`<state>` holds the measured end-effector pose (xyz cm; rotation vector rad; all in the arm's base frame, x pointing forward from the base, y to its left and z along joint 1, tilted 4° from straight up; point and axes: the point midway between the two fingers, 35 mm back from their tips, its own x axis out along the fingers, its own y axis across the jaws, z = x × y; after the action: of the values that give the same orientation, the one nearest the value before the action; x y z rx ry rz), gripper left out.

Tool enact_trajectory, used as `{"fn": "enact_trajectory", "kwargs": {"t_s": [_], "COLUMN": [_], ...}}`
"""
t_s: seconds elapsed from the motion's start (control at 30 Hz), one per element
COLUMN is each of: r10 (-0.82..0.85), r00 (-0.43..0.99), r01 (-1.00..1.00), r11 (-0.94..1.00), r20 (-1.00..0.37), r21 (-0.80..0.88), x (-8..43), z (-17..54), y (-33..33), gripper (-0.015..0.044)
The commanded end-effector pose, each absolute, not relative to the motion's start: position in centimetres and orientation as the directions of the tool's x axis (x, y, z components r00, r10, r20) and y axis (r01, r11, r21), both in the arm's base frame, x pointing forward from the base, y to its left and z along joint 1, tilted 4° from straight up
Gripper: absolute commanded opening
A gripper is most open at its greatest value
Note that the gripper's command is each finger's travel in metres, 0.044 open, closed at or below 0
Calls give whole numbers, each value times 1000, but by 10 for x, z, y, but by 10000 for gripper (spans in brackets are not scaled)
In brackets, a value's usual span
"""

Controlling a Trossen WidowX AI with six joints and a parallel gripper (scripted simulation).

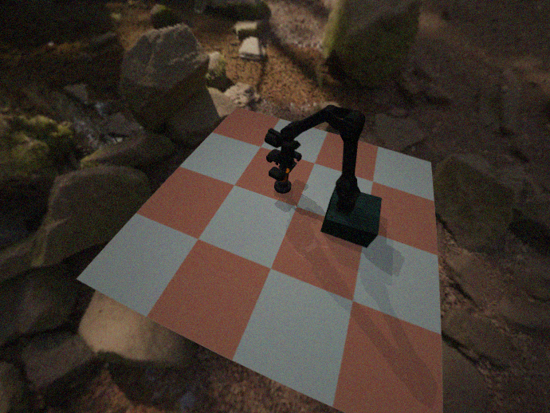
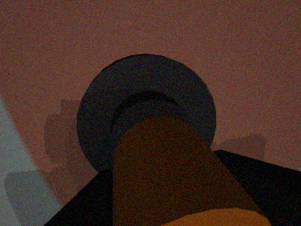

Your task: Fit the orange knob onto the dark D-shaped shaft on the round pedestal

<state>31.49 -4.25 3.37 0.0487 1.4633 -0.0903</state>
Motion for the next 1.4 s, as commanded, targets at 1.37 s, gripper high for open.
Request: {"fn": "enact_trajectory", "kwargs": {"t_s": [1.37], "r10": [-29], "r00": [101], "r01": [298], "r11": [955], "r20": [-994], "r21": [2], "x": [322], "z": [35], "y": [-43], "gripper": [0]}}
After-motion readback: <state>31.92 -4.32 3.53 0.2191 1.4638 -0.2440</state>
